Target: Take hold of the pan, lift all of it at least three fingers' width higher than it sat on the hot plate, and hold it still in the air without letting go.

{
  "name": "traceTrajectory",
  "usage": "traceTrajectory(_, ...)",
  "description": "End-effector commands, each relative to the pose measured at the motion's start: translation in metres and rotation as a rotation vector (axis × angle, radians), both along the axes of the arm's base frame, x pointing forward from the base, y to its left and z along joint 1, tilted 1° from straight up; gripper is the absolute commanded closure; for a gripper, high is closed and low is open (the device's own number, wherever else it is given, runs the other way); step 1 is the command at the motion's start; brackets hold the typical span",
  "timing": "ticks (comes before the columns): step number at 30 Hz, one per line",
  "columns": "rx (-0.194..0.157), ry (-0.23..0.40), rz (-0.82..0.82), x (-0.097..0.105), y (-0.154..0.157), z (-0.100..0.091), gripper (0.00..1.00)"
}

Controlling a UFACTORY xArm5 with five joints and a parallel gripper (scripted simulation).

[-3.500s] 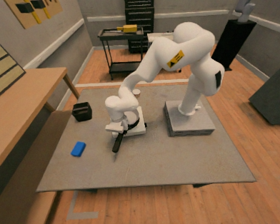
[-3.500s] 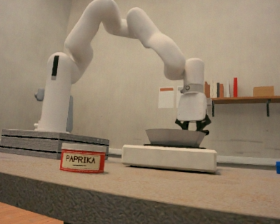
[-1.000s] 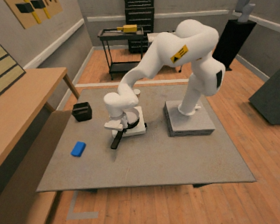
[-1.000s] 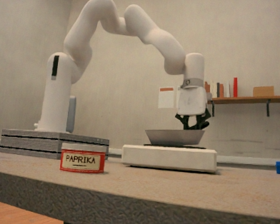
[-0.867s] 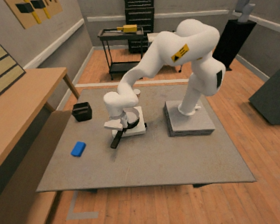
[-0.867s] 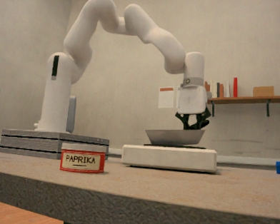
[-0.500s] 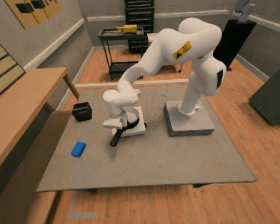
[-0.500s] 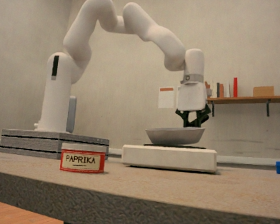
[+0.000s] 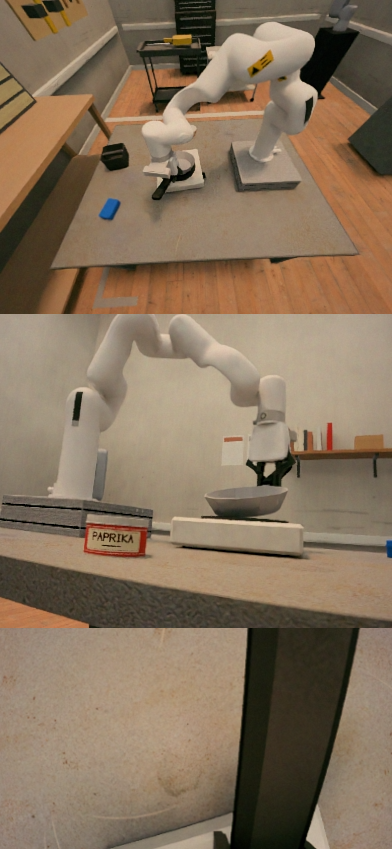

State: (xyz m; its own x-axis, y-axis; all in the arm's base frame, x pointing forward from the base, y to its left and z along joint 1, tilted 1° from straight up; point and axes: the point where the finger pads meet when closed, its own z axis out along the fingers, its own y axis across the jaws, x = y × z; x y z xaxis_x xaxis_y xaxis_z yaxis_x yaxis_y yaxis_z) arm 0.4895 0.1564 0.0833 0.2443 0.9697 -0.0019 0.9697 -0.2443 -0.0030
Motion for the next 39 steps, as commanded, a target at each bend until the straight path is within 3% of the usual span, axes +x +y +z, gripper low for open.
traceTrajectory(1, 0.001, -0.004, 0.000, 0.001, 0.000, 0.007, 1.00)
traceTrajectory(39, 0.001, -0.004, 0.000, 0.000, 0.001, 0.071, 1.00)
